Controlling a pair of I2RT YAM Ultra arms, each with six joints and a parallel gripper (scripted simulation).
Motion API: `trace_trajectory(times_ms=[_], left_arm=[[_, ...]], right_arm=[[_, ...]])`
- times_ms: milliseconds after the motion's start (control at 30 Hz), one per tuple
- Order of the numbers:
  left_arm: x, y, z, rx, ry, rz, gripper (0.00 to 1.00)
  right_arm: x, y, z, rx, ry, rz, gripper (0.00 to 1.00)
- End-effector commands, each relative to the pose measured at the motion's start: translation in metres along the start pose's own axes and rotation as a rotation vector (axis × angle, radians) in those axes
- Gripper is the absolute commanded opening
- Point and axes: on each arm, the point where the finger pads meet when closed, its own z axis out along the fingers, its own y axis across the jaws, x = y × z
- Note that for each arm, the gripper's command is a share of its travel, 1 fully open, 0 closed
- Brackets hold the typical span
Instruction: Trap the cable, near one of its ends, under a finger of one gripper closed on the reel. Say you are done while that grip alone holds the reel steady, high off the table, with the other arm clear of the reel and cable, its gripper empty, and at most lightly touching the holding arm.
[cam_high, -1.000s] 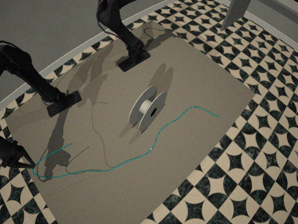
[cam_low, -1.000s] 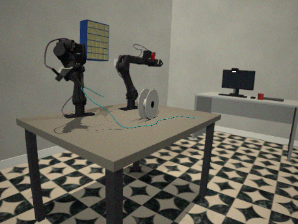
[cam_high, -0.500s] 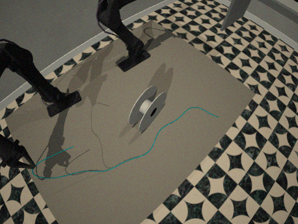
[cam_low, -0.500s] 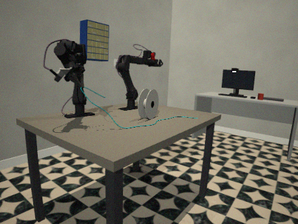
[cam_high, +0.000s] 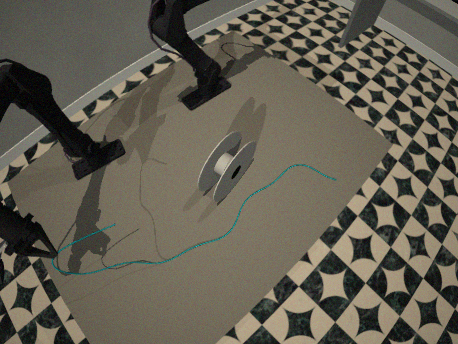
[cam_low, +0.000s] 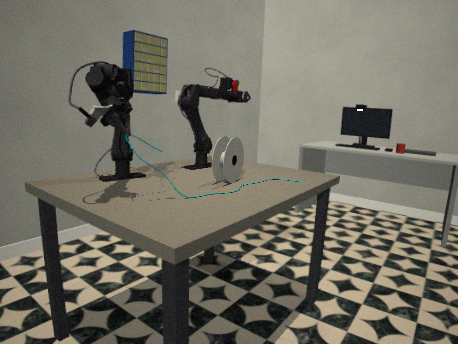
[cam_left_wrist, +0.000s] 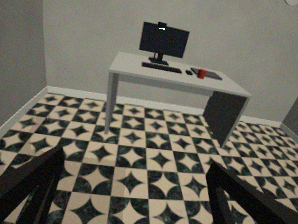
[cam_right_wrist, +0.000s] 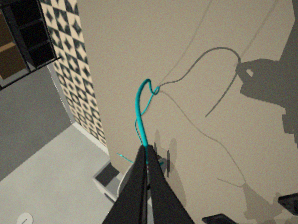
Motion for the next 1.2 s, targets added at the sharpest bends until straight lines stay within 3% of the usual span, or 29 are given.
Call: trace_trajectory(times_ms=[0, 433, 733, 800, 967, 1167], left_arm=[[-0.006, -0.001, 0.003, -0.001, -0.024, -0.001, 1.00], [-0.006, -0.001, 0.003, -0.001, -0.024, -0.001, 1.00], [-0.006, -0.001, 0.003, -0.001, -0.024, -0.001, 1.00], [-0.006, -0.001, 0.003, -0.001, -0.024, -0.001, 1.00], [-0.006, -0.001, 0.003, -0.001, -0.024, -0.001, 1.00], [-0.006, -0.001, 0.003, -0.001, -0.024, -0.001, 1.00]], right_arm=[[0.010, 0.012, -0.002, -0.020, -0.022, -0.022, 0.00], [0.056, 0.044, 0.023, -0.023, -0.021, -0.020, 0.00], [0.094, 0.071, 0.050, -0.017, -0.016, -0.015, 0.00], [0.101, 0.070, 0.068, 0.013, -0.003, -0.004, 0.00], [0.130, 0.106, 0.071, -0.039, -0.022, -0.020, 0.00], [0.159, 0.122, 0.088, -0.028, -0.017, -0.016, 0.00]])
